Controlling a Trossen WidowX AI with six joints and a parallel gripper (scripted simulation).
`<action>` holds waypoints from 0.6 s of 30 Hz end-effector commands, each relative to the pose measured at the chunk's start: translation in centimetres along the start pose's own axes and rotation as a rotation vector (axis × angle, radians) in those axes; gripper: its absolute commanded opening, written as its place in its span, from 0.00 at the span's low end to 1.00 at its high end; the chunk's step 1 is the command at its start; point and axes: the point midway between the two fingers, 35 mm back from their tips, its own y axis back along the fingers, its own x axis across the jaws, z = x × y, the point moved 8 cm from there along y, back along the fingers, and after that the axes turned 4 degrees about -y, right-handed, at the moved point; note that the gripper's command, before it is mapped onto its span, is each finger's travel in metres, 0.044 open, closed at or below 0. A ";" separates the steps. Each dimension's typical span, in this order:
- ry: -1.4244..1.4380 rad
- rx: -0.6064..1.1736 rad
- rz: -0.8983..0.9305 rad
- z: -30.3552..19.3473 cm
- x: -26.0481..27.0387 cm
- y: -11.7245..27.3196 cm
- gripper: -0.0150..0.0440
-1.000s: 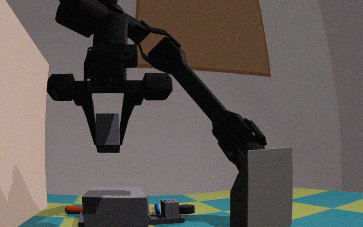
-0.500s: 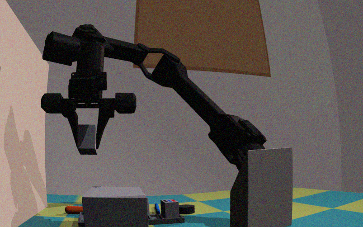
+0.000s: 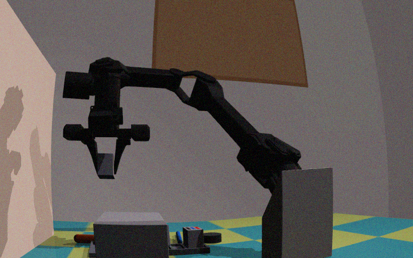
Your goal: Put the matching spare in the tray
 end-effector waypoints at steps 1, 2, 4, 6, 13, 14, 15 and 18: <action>0.003 0.011 -0.003 -1.2 0.1 0.1 0.25; 0.003 0.011 -0.003 -1.3 0.1 0.1 0.25; 0.003 0.011 -0.003 -1.3 0.1 0.0 0.25; 0.003 0.010 -0.003 -1.2 0.0 -0.2 0.25; 0.003 0.008 -0.002 -1.2 -0.1 -0.8 0.25; 0.003 0.008 -0.002 -1.2 -0.1 -0.9 0.25; 0.003 0.007 -0.002 -1.2 -0.1 -0.9 0.25; 0.002 0.007 -0.002 -1.2 -0.2 -1.2 0.25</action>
